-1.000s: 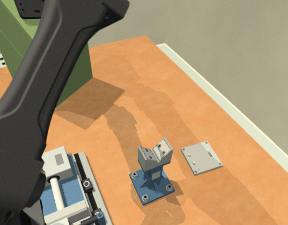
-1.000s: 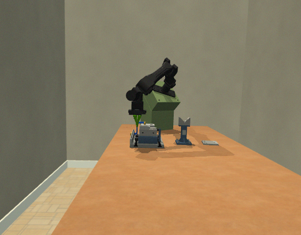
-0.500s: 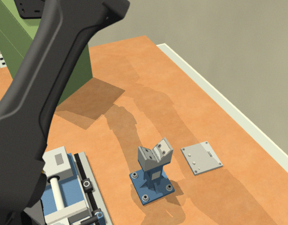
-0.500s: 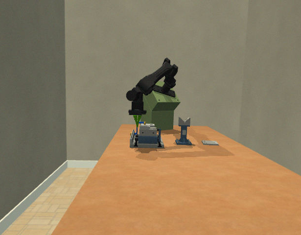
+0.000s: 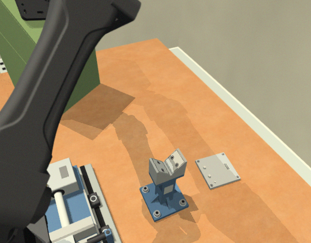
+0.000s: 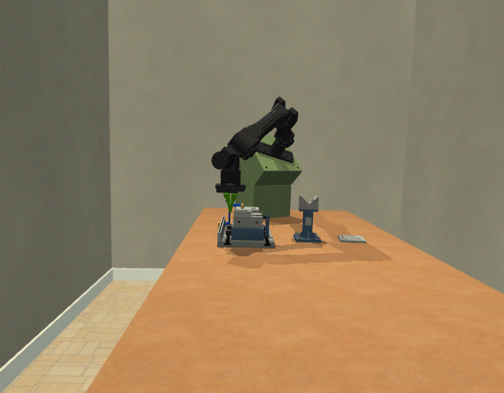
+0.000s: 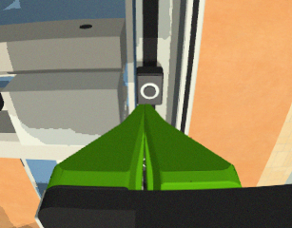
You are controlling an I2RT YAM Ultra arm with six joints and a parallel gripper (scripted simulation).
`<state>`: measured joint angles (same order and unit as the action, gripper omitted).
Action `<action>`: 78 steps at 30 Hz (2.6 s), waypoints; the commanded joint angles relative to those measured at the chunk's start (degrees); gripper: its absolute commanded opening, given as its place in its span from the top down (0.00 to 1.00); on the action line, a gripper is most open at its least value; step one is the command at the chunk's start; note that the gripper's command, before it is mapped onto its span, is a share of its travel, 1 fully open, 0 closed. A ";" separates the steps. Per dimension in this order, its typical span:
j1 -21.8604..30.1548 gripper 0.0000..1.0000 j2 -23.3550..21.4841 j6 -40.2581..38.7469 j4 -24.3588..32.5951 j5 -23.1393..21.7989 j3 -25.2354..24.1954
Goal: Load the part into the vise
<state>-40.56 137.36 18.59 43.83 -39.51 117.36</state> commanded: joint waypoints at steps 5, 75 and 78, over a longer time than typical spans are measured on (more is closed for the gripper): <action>-0.67 1.00 -1.85 -0.48 -0.70 0.29 -1.10; 1.19 1.00 -4.89 -2.17 -2.38 0.41 -4.59; 1.46 1.00 -5.04 -2.26 -2.23 0.45 -4.62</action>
<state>-39.20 134.10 16.84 41.63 -38.20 113.14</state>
